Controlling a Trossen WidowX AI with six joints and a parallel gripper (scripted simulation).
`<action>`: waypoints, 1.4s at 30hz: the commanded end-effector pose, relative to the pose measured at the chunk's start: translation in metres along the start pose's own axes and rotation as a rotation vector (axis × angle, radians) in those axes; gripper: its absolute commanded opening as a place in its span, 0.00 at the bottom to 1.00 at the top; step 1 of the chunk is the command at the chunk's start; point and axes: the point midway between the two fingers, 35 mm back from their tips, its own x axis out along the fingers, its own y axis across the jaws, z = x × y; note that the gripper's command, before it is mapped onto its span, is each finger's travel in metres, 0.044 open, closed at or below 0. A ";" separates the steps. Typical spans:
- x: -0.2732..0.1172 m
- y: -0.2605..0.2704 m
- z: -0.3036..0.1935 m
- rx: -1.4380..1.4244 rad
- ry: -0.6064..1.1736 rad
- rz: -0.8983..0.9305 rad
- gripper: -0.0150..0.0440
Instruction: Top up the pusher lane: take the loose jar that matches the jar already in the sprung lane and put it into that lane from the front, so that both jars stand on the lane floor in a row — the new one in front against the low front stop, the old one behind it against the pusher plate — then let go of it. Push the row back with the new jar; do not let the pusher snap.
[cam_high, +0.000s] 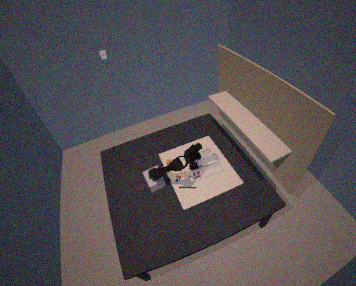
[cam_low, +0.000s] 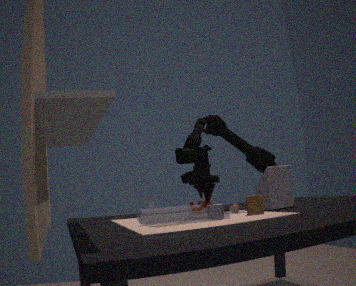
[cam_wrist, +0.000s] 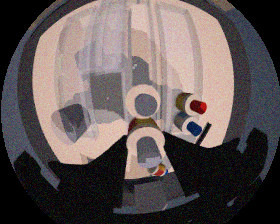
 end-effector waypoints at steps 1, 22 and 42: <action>-0.003 -0.001 0.008 0.012 -0.021 -0.001 0.25; 0.003 -0.001 0.008 0.012 -0.021 -0.001 0.25; 0.010 -0.001 0.008 0.012 -0.021 -0.001 0.25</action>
